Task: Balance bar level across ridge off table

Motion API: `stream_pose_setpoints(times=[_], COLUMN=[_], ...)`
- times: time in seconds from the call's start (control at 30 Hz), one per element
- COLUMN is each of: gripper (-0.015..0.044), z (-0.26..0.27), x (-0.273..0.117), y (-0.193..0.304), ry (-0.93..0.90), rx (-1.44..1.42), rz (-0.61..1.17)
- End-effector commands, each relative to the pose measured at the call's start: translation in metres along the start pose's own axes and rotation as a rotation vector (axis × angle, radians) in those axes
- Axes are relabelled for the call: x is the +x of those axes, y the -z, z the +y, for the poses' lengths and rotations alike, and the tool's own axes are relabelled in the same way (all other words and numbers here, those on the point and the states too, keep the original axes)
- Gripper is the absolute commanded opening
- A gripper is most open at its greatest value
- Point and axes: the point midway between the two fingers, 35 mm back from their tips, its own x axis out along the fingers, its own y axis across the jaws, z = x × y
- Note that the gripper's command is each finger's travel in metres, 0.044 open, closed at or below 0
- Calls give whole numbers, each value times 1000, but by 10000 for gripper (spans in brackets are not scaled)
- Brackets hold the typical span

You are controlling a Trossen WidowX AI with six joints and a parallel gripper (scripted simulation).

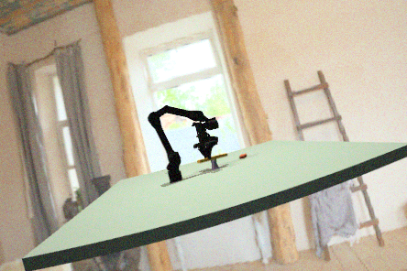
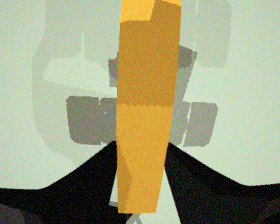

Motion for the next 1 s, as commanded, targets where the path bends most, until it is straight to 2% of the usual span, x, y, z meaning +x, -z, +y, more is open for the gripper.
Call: stream_pose_setpoints(times=[0.0,0.97], gripper=[0,0], z=[0,0], x=[1,3], y=[0,0], ry=[0,0], rx=[5,5], rz=[0,0])
